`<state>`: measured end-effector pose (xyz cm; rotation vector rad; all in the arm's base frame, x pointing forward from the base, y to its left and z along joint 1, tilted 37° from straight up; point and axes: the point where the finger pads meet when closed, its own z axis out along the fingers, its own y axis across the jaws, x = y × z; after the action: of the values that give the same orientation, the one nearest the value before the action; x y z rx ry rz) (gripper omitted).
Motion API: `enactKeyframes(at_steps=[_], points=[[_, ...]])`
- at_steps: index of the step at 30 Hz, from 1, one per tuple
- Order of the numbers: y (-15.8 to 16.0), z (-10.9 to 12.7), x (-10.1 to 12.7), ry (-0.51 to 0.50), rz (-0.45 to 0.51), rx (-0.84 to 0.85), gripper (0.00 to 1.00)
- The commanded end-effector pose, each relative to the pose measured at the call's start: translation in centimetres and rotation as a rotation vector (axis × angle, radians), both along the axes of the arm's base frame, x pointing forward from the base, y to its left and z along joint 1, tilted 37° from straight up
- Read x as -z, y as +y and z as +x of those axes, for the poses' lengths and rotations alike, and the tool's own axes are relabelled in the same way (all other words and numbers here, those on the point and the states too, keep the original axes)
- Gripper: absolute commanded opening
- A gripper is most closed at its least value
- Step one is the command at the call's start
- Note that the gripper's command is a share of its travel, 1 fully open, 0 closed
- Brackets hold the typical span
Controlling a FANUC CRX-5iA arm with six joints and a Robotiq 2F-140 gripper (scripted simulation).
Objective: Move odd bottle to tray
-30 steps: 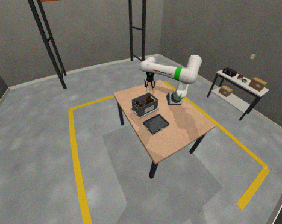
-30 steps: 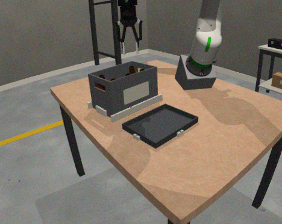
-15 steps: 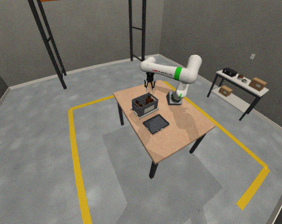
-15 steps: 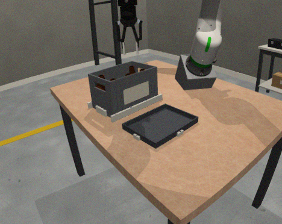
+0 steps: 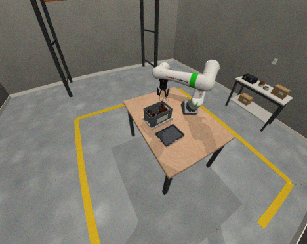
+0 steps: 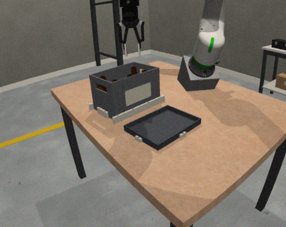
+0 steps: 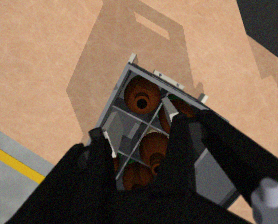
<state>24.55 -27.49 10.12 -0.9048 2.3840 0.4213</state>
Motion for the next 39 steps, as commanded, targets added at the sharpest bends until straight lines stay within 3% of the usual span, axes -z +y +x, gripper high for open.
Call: enactKeyframes(at_steps=[1, 39], points=[[0.0, 0.0, 0.0, 0.0, -0.001, 0.0, 0.44], [1.7, 1.4, 3.0, 0.0, -0.001, 0.0, 0.44]])
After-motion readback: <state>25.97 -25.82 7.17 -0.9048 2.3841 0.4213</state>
